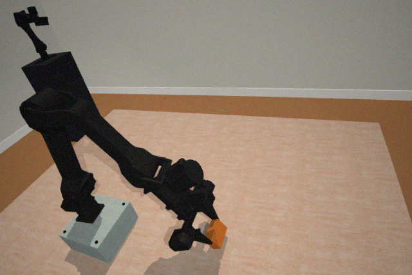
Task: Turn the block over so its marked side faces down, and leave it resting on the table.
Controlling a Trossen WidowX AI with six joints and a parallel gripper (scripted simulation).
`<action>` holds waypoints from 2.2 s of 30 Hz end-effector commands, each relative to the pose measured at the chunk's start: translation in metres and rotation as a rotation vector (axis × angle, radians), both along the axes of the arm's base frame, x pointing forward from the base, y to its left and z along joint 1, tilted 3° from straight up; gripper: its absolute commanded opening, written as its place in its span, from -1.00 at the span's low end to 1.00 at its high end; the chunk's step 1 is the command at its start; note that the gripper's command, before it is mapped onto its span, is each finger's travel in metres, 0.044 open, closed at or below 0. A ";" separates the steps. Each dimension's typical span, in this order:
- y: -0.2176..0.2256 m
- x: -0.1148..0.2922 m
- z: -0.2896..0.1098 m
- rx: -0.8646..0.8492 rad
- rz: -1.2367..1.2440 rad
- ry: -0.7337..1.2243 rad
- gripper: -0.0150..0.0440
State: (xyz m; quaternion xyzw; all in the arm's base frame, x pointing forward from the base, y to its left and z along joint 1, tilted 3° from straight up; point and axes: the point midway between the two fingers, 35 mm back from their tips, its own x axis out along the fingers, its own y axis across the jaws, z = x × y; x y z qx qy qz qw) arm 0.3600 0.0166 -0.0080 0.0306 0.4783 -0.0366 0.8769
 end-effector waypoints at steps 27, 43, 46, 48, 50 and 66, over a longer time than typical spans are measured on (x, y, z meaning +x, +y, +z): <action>0.002 0.012 -0.043 -0.032 -0.014 -0.377 -0.49; 0.000 -0.006 -0.038 -0.038 -0.031 -0.574 -0.49; 0.000 -0.007 -0.036 -0.054 -0.017 -0.579 -0.49; 0.000 -0.007 -0.034 -0.070 -0.004 -0.581 -0.49; 0.000 -0.007 -0.034 -0.070 -0.004 -0.581 -0.49; 0.000 -0.007 -0.034 -0.070 -0.004 -0.581 -0.05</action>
